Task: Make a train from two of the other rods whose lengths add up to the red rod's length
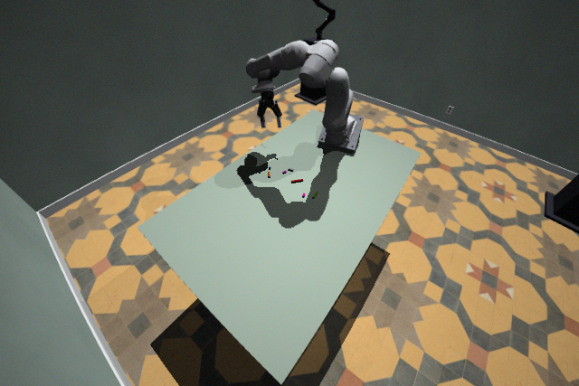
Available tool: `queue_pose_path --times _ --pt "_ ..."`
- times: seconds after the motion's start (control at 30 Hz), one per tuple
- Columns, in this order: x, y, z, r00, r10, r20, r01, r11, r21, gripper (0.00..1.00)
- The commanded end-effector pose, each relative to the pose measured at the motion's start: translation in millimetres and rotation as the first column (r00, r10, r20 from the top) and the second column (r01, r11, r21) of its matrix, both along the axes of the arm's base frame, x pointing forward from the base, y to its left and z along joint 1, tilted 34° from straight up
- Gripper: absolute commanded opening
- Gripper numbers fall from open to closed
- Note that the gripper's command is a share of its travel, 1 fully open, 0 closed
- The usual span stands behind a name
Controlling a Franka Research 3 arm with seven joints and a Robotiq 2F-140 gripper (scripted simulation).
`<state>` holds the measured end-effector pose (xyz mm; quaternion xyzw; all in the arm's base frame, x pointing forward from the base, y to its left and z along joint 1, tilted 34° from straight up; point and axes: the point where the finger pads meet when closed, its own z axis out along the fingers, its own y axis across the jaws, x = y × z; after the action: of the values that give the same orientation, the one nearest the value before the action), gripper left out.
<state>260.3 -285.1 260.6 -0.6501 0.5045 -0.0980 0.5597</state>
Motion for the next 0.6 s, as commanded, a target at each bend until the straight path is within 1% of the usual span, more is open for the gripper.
queue_pose_path --times 0.0,0.1,0.13,0.57 --pt "-0.4 -0.6 -2.7 1.0 0.006 0.004 -0.006 1.0 -0.019 1.0" --pt "-0.4 -0.6 -2.7 1.0 0.006 0.004 -0.006 1.0 -0.019 1.0" --pt "-4.2 8.5 -13.8 0.998 0.057 -0.022 -0.058 0.993 -0.098 1.0" --pt "-4.2 8.5 -13.8 0.998 0.057 -0.022 -0.058 0.993 -0.098 1.0"
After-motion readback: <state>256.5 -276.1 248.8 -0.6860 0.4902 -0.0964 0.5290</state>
